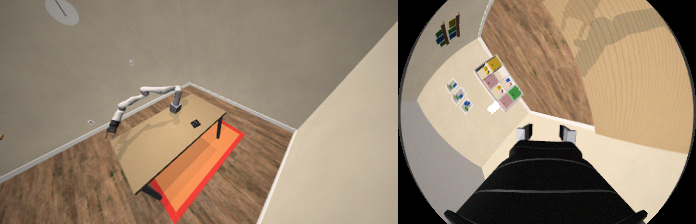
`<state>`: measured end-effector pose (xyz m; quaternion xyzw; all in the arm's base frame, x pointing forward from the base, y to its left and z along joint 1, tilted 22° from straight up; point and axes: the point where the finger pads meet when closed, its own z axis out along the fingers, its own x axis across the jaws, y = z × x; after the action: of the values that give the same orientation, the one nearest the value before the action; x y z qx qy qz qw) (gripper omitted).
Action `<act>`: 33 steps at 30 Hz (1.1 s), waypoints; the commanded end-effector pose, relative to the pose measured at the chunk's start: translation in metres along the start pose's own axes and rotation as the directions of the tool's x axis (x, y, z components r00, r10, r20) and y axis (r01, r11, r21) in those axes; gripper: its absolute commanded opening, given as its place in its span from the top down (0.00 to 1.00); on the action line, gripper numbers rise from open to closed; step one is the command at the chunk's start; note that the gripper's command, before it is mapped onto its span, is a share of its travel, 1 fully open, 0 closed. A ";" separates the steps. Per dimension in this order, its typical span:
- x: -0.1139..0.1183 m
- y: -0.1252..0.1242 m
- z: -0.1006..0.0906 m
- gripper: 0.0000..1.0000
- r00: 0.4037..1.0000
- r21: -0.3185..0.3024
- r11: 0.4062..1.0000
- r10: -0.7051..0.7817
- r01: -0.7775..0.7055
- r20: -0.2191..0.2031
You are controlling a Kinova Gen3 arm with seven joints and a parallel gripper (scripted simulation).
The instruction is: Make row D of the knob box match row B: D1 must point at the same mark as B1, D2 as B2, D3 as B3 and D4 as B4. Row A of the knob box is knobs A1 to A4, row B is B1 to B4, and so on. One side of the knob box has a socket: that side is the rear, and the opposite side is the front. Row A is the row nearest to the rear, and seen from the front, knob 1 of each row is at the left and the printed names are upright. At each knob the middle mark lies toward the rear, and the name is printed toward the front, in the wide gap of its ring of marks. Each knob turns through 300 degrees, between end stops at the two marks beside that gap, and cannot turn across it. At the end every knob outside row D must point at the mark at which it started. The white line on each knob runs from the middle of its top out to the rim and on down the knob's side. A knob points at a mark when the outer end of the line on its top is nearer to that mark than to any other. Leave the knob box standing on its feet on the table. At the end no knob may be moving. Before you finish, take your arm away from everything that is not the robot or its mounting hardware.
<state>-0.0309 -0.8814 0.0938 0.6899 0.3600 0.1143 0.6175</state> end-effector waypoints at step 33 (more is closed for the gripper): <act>0.020 0.038 0.017 0.00 0.999 -0.037 0.998 0.043 -0.044 -0.027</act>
<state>-0.0077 -0.8798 0.1056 0.6886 0.3536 0.1341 0.6187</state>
